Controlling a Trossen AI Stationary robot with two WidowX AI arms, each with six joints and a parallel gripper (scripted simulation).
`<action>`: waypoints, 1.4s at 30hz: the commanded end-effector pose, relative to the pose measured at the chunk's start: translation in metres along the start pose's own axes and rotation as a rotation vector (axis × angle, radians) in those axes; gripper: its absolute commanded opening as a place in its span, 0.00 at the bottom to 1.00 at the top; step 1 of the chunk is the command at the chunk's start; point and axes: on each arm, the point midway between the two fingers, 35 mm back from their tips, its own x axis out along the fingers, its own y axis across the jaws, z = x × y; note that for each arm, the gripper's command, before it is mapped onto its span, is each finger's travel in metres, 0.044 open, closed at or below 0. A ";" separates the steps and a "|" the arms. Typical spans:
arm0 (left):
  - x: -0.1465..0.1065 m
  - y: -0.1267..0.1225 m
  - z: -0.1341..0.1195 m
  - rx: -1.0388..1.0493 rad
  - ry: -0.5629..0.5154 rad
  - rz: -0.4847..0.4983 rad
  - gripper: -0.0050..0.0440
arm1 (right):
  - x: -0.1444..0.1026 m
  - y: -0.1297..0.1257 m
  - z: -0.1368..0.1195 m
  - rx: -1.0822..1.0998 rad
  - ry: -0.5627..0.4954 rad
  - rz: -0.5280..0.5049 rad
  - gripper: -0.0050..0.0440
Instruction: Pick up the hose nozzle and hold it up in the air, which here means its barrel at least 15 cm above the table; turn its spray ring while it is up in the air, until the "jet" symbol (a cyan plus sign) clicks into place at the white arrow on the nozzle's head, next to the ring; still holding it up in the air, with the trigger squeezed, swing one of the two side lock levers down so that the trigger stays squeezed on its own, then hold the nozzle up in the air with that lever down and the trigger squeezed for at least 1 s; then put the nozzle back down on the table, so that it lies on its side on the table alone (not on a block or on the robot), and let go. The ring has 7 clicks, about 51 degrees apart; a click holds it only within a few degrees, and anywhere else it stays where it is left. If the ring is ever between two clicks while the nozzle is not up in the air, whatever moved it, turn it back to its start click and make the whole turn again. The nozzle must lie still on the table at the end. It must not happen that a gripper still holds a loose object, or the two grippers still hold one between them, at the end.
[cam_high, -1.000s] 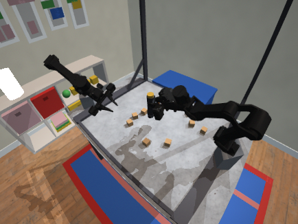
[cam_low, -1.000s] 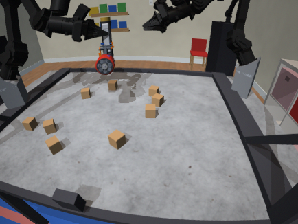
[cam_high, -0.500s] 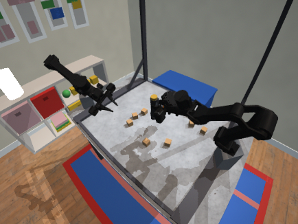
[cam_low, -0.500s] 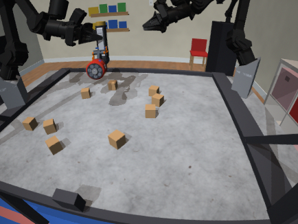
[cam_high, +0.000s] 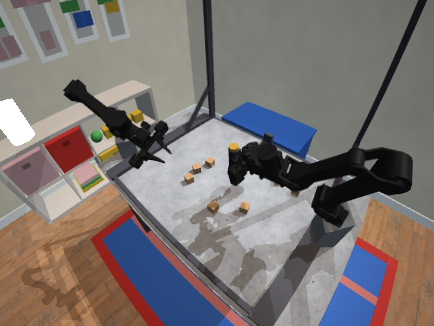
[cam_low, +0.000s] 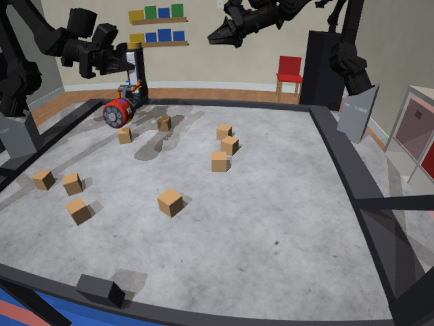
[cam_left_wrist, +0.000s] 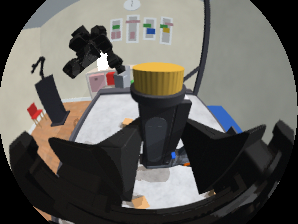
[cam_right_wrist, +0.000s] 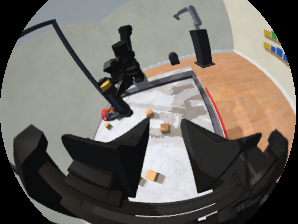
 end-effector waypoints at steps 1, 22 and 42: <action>-0.006 -0.003 0.003 0.014 -0.033 -0.065 0.45 | -0.002 -0.001 0.007 0.003 -0.019 -0.004 0.45; -0.021 -0.019 -0.030 0.059 -0.015 -0.274 0.45 | -0.002 -0.001 0.007 0.003 -0.019 -0.004 0.45; -0.034 -0.034 -0.062 0.095 0.012 -0.468 0.45 | -0.002 -0.001 0.007 0.003 -0.019 -0.004 0.45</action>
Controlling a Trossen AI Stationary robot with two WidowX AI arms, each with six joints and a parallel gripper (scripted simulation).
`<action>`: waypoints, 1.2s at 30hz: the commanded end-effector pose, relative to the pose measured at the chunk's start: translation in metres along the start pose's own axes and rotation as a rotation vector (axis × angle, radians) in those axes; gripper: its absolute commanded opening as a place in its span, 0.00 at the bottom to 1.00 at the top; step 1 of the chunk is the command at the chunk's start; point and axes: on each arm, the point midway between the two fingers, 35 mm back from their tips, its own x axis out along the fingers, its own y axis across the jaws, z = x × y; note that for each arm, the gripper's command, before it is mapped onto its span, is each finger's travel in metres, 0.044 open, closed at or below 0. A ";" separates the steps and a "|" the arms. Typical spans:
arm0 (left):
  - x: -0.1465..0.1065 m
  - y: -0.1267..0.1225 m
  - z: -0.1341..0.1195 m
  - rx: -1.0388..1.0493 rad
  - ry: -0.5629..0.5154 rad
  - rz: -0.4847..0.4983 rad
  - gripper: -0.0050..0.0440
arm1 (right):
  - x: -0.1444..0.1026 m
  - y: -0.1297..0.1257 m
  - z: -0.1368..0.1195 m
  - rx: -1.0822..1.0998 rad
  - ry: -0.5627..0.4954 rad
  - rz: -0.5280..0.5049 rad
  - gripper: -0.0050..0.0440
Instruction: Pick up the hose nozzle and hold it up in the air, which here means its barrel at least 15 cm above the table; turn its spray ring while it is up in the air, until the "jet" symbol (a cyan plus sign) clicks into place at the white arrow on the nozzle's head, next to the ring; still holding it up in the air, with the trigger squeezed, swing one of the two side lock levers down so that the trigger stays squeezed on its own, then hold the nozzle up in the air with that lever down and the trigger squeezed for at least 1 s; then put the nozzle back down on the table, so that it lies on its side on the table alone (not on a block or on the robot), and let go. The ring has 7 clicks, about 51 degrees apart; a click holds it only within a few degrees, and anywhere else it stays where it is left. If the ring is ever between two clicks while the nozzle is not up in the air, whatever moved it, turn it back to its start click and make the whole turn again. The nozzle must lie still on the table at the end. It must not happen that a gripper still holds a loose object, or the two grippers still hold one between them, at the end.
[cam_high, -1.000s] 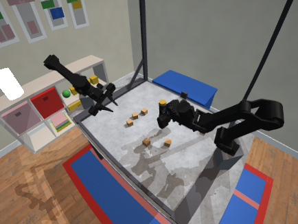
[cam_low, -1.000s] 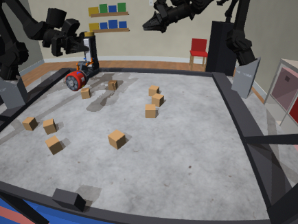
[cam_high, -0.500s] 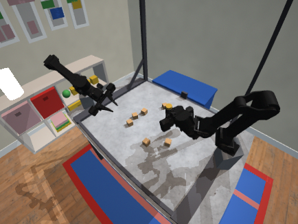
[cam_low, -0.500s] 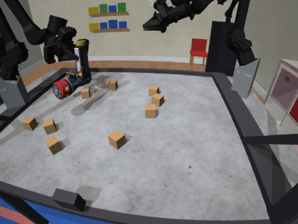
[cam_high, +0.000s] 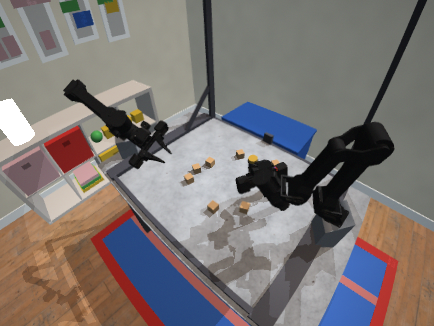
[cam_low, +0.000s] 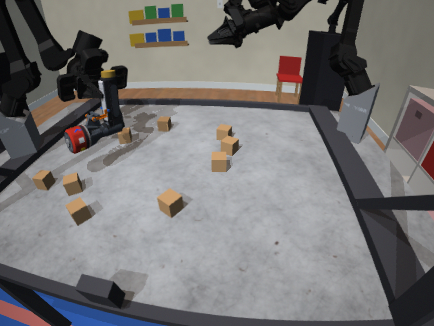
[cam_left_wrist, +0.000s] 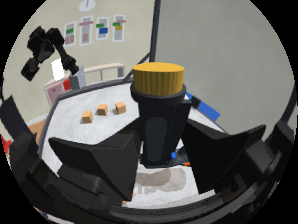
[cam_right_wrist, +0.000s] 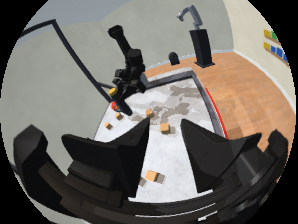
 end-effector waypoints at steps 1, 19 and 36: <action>0.001 0.001 0.006 0.018 -0.017 -0.008 0.45 | -0.002 -0.001 0.007 0.003 -0.019 -0.004 0.45; 0.004 0.002 -0.008 0.015 -0.016 -0.008 0.45 | -0.002 -0.001 0.007 0.003 -0.019 -0.004 0.45; 0.007 0.004 -0.023 0.012 -0.015 -0.008 0.45 | -0.002 -0.001 0.007 0.003 -0.019 -0.004 0.45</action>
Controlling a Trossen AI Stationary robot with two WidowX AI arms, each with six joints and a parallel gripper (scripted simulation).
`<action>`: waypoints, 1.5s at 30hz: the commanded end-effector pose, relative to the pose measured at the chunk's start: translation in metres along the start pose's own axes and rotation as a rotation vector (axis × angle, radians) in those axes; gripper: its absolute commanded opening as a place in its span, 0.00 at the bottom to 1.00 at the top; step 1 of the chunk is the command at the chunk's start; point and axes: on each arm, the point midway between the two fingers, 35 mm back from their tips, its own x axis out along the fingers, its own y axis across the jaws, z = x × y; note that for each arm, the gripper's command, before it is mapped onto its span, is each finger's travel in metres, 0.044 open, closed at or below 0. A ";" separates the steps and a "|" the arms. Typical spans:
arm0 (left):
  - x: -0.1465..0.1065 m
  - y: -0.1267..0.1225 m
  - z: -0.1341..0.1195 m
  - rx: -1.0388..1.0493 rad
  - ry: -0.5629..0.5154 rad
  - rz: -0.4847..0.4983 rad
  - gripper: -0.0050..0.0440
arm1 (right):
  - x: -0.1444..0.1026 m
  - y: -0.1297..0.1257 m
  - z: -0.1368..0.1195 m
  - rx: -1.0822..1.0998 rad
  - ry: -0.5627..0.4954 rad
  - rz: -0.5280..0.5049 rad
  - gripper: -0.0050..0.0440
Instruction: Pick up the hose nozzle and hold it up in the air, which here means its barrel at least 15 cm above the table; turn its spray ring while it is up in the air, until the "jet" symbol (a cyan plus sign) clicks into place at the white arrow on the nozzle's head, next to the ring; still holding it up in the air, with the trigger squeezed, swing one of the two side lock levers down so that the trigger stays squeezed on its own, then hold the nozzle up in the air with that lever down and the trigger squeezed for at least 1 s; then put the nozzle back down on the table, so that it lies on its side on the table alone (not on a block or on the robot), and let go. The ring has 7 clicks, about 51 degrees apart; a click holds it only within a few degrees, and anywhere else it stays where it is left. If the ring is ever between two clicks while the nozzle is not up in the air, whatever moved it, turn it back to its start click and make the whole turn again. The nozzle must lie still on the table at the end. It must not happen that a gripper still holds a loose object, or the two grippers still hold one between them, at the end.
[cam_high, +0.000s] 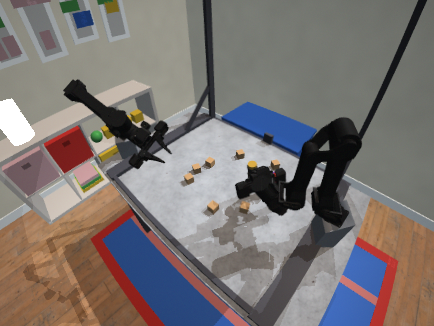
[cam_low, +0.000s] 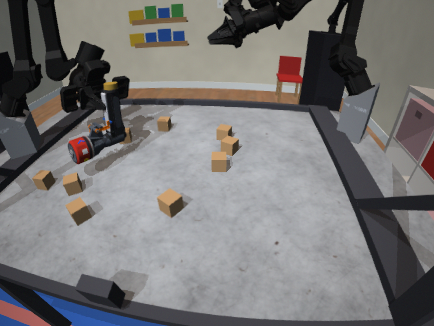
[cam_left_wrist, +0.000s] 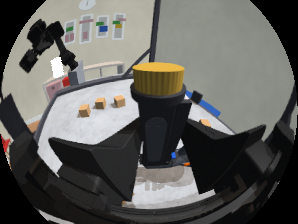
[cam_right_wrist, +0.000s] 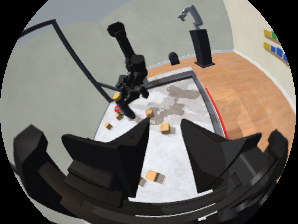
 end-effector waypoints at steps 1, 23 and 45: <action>0.000 0.001 0.005 0.015 -0.019 -0.006 0.45 | -0.002 -0.001 0.007 0.003 -0.019 -0.004 0.45; 0.006 0.003 -0.017 0.011 -0.016 -0.006 0.45 | -0.002 -0.001 0.007 0.003 -0.019 -0.004 0.45; 0.011 0.006 -0.036 0.013 -0.016 -0.006 0.45 | -0.002 -0.001 0.007 0.003 -0.019 -0.004 0.45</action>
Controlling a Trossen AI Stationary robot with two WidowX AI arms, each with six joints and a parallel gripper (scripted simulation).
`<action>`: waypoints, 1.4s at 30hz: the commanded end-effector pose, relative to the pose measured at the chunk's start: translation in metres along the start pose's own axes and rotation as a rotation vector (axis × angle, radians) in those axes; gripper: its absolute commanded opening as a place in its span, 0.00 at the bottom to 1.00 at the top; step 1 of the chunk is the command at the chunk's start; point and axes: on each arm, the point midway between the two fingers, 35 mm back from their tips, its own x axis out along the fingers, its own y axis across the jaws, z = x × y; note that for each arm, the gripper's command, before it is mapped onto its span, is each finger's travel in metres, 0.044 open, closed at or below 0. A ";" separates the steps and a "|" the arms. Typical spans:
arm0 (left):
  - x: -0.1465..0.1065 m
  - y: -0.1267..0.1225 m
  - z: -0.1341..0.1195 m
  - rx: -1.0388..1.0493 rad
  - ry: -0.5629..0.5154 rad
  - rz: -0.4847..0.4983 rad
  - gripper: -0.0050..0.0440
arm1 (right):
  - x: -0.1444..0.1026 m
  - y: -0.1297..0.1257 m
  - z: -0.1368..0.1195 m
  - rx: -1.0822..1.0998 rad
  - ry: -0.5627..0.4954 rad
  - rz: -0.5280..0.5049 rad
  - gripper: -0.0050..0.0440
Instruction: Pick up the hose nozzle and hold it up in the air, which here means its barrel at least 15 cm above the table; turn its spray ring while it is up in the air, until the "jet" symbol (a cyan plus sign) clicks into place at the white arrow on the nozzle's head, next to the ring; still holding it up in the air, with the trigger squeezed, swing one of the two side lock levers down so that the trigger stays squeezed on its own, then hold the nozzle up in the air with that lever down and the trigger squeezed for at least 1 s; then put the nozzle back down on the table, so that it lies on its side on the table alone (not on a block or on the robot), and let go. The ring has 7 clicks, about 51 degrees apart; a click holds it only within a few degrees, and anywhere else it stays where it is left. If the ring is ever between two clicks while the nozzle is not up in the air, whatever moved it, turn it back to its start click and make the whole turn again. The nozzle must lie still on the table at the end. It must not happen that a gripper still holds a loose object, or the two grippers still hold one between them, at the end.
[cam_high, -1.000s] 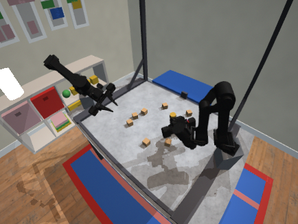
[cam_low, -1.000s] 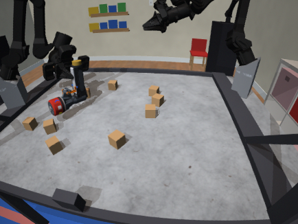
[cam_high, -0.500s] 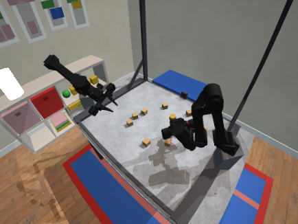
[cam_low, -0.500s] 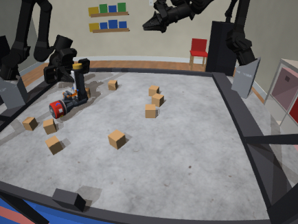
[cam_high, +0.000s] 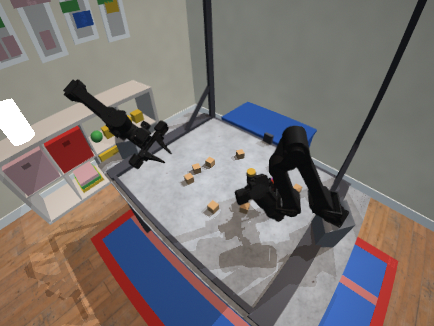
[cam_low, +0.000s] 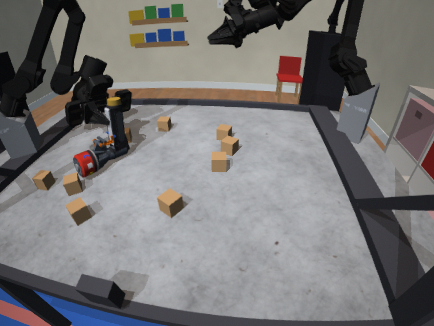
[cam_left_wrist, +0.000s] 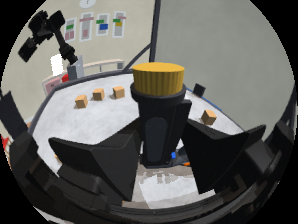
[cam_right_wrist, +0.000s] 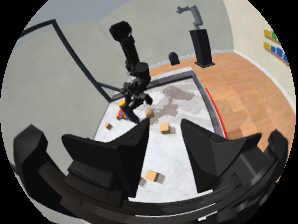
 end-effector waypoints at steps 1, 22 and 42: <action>0.001 0.001 0.001 0.014 -0.017 -0.006 0.45 | -0.002 -0.001 0.007 0.003 -0.019 -0.004 0.45; 0.024 0.001 0.011 0.015 0.196 -0.008 0.45 | -0.002 -0.001 0.007 0.003 -0.019 -0.004 0.45; 0.038 0.003 0.017 0.019 0.312 0.000 0.45 | -0.002 -0.001 0.007 0.003 -0.019 -0.004 0.45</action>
